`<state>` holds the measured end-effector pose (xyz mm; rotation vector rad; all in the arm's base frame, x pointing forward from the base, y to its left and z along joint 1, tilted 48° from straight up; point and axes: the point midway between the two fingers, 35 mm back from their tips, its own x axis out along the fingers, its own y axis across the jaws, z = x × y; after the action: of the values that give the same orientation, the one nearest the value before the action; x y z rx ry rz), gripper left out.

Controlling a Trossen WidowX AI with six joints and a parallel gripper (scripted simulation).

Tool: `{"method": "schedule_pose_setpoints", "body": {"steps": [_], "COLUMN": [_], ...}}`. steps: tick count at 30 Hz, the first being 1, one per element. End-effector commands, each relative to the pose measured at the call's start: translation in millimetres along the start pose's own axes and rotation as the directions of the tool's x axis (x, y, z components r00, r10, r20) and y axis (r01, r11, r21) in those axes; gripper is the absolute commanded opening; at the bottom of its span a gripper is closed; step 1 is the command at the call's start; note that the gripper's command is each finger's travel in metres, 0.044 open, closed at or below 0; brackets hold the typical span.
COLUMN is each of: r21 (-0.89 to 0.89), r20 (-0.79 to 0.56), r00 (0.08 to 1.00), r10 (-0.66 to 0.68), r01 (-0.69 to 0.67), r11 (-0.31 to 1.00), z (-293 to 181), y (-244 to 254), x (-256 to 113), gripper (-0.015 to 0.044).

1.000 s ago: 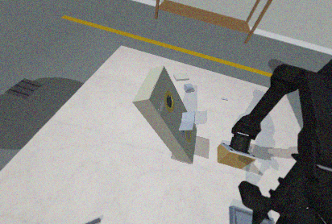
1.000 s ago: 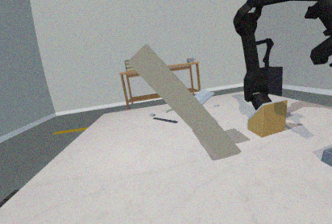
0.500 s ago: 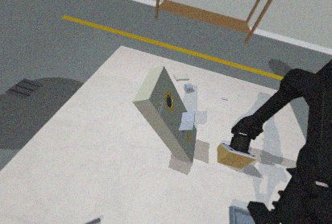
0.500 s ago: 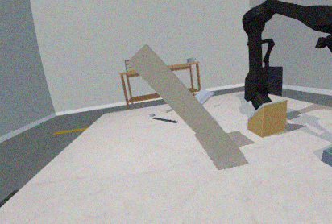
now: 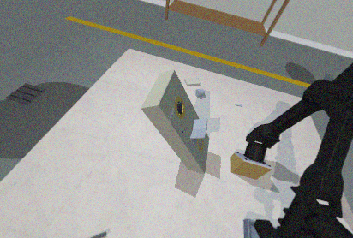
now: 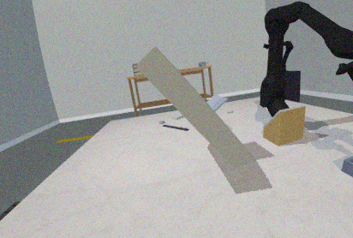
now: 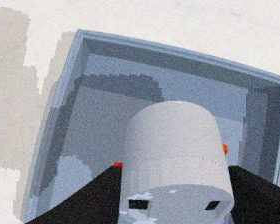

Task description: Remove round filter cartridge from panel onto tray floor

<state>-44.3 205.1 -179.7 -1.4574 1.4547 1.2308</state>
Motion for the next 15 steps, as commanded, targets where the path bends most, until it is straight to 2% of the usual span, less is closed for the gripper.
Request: {"method": "schedule_pose_setpoints", "body": {"steps": [1,4,15], "r21": [0.004,0.004,0.0], "r20": [0.006,0.005,-0.008], "r00": [1.0,1.0,1.0], "r10": [0.004,0.004,0.0], "r01": [-0.004,-0.004,0.0], "r11": [1.0,1.0,1.0], "z": [-9.9,-12.1,-12.0], "y": [0.8,0.8,0.2], "x": [16.6,19.3,14.5], "gripper": [0.0,0.0,0.0289]}}
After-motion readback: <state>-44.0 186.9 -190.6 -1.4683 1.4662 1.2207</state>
